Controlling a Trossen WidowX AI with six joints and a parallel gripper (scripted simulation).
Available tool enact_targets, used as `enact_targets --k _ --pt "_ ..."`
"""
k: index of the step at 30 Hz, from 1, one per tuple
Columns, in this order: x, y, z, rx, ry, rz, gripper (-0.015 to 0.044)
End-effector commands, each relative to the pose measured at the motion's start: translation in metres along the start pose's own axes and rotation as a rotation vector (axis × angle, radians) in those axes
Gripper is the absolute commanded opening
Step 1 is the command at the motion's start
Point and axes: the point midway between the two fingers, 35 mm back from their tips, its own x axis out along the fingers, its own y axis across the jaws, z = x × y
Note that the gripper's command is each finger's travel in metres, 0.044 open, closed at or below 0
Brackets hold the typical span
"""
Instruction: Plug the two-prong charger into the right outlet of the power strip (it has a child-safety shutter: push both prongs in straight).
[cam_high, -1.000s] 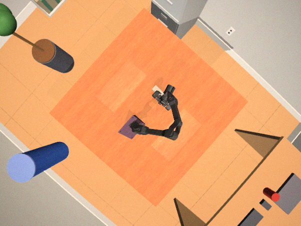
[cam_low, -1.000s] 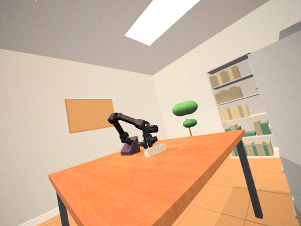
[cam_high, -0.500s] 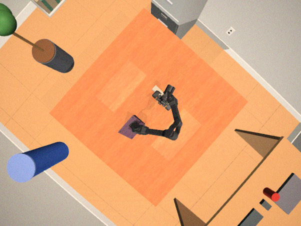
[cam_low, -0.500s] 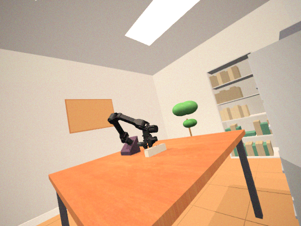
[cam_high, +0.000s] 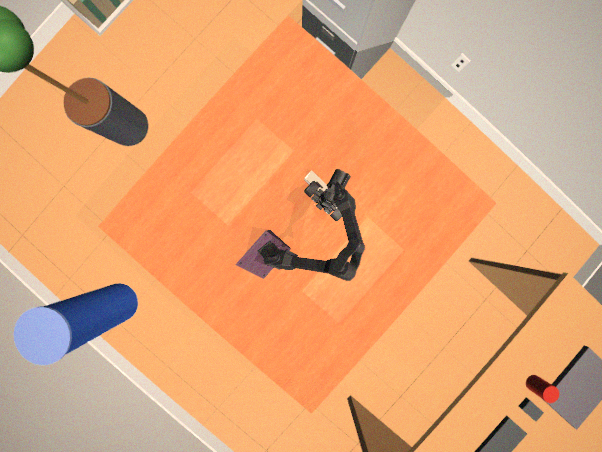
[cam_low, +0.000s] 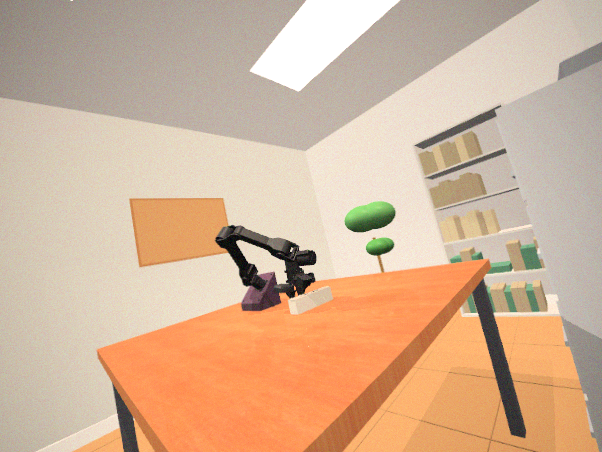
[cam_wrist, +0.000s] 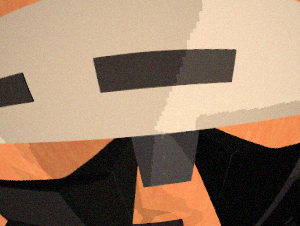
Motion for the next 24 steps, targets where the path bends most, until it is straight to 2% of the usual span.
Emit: enact_targets --k 1,9,24 --pt "-0.0003 0.0000 0.0011 0.003 -0.003 0.001 0.0236" --pt "-0.0002 0.0000 0.0009 0.003 -0.004 0.001 0.0440" --pt "0.0002 0.0002 -0.0028 0.010 -0.013 0.000 0.0440"
